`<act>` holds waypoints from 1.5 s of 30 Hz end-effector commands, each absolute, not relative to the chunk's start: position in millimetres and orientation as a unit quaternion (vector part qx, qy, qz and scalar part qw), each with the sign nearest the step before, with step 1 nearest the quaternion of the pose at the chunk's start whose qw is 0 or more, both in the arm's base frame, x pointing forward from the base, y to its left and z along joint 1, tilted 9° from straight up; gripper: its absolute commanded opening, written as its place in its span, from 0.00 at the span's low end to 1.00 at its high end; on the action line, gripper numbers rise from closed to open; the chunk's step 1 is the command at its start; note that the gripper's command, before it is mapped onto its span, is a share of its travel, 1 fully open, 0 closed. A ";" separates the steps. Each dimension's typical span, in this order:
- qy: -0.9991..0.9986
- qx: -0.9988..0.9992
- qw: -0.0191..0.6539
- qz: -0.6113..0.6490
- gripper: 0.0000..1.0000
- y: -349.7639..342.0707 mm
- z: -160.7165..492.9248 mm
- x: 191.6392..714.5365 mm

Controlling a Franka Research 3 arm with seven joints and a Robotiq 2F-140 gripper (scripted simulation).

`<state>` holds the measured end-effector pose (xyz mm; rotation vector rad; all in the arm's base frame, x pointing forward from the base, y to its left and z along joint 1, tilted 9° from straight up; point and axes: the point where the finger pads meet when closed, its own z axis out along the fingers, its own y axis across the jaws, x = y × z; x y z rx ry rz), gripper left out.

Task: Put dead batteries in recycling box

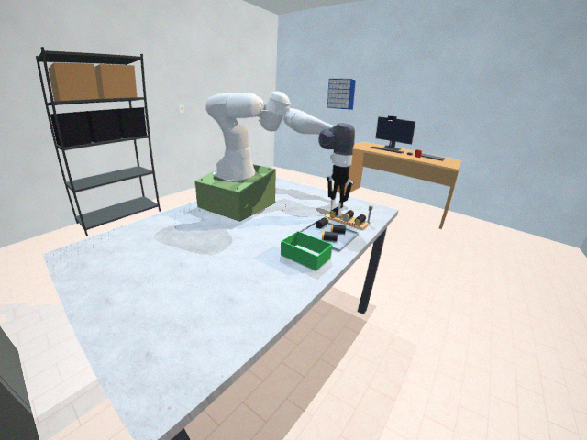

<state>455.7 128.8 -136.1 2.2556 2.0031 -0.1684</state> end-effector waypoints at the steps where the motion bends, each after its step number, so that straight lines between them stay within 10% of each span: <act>1: 0.664 0.744 0.061 -0.055 0.16 128.4 -137.4 456.6; 45: 0.664 0.744 0.061 -0.055 0.16 146.1 -31.0 456.7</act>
